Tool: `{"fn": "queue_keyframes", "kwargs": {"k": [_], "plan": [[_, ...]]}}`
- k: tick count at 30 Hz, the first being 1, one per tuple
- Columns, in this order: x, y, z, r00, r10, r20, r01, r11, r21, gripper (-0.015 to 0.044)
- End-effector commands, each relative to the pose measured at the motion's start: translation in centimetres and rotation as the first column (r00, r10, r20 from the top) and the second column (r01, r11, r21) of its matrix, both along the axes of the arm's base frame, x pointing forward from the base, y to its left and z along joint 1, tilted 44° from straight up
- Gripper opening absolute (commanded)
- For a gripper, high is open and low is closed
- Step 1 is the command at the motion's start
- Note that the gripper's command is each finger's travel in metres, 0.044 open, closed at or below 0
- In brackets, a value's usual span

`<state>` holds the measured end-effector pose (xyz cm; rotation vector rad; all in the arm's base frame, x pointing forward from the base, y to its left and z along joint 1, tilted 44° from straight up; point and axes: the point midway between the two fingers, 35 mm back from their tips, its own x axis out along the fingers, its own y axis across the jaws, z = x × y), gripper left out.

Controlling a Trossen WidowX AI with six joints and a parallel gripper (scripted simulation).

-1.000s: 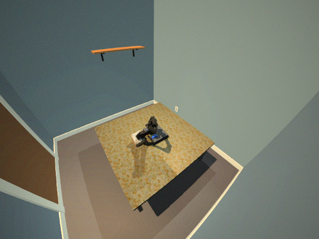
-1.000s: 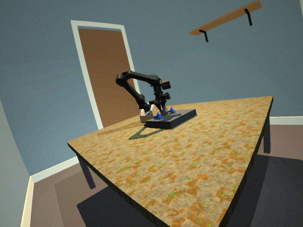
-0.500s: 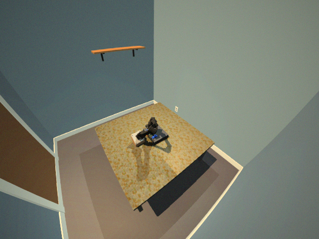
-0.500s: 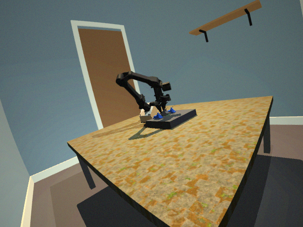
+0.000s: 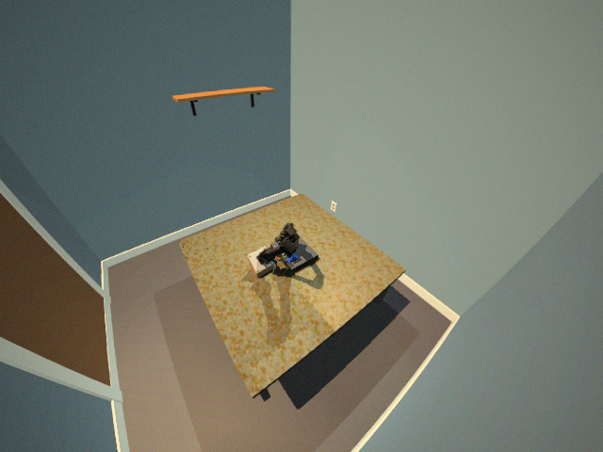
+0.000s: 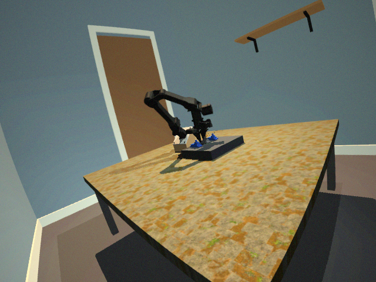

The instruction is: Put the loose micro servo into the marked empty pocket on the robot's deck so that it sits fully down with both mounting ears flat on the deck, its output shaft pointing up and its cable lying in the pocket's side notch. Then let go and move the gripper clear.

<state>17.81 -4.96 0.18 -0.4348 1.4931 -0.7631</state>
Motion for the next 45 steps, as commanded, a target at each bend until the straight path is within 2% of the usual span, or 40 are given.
{"fn": "queue_keyframes", "kwargs": {"k": [1,2,9,18,26,30,36,41,45], "plan": [[0.0,-0.3,-0.3,1.0,0.008,-0.003,-0.008,1.0,-0.004,0.0],[0.0,-0.3,-0.3,1.0,0.008,-0.003,-0.008,1.0,-0.004,0.0],[-0.1,-0.1,-0.2,1.0,0.008,-0.003,-0.008,1.0,-0.004,0.0184],[-0.3,2.3,2.3,1.0,0.008,-0.003,-0.008,1.0,-0.002,0.0187],[-0.6,2.4,2.4,1.0,0.008,-0.003,-0.008,1.0,-0.002,0.0187],[0.9,2.6,2.8,1.0,0.012,-0.015,-0.012,1.0,-0.008,0.0292],[6.5,3.9,5.3,1.0,0.01,-0.006,-0.01,1.0,-0.004,0.044],[10.9,4.6,7.4,1.0,0.009,0.001,-0.009,1.0,-0.002,0.044],[11.5,4.7,7.7,1.0,0.008,0.002,-0.008,1.0,-0.002,0.044]]}}
